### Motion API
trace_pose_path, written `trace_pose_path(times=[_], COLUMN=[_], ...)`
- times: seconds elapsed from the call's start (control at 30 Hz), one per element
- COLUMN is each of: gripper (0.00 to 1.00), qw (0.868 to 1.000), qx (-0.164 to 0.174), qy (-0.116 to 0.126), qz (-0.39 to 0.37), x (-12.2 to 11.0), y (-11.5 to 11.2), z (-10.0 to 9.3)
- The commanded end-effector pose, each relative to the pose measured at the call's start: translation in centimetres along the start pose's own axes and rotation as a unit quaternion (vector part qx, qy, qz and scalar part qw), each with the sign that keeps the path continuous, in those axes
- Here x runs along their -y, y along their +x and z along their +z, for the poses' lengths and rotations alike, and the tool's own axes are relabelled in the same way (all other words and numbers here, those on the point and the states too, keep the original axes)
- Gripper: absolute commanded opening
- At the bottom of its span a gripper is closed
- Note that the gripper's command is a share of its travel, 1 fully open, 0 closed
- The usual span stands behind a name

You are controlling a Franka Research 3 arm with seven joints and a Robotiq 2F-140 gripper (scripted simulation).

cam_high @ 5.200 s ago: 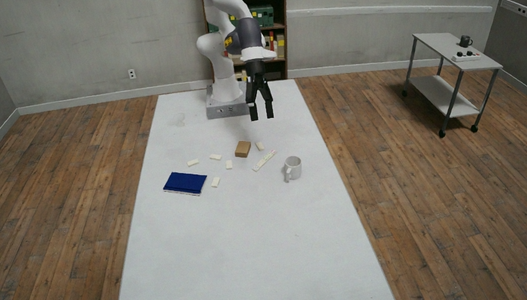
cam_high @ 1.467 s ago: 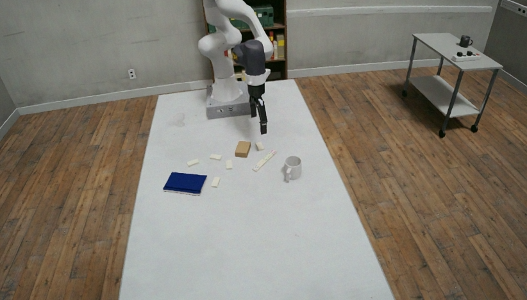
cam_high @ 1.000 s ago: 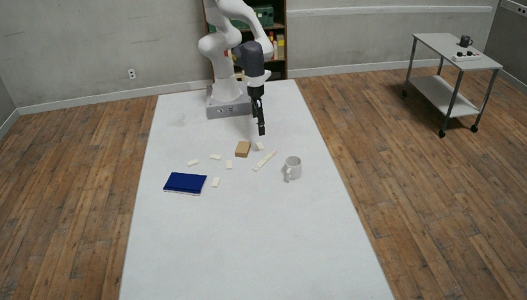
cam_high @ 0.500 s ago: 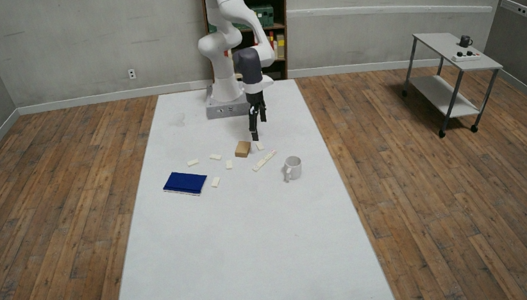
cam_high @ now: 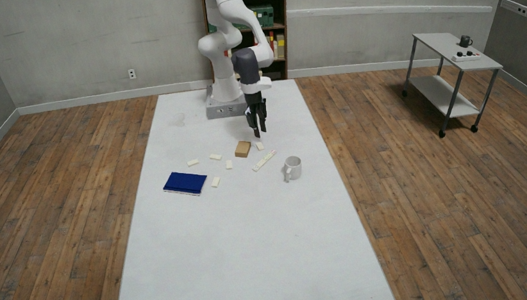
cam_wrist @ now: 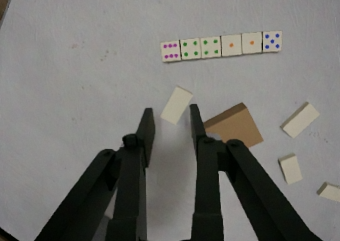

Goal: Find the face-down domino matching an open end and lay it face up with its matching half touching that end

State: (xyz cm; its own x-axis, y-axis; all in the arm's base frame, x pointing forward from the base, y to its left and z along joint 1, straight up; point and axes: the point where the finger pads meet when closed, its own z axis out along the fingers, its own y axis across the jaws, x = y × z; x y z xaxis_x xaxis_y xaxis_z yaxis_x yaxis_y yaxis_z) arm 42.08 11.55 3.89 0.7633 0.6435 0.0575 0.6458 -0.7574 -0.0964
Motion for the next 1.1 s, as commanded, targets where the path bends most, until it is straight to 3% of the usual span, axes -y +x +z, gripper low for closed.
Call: trace_pose_path(times=[0.0, 0.47, 1.07], gripper=[0.33, 0.33, 0.33], qw=[0.990, 0.958, 0.958], qx=[0.007, 0.015, 0.015], qy=[-0.025, -0.052, -0.052], qz=[0.137, 0.281, 0.281], x=[-0.18, -0.18, -0.23], y=[0.16, 0.16, 0.13], z=[-0.12, -0.12, 0.42])
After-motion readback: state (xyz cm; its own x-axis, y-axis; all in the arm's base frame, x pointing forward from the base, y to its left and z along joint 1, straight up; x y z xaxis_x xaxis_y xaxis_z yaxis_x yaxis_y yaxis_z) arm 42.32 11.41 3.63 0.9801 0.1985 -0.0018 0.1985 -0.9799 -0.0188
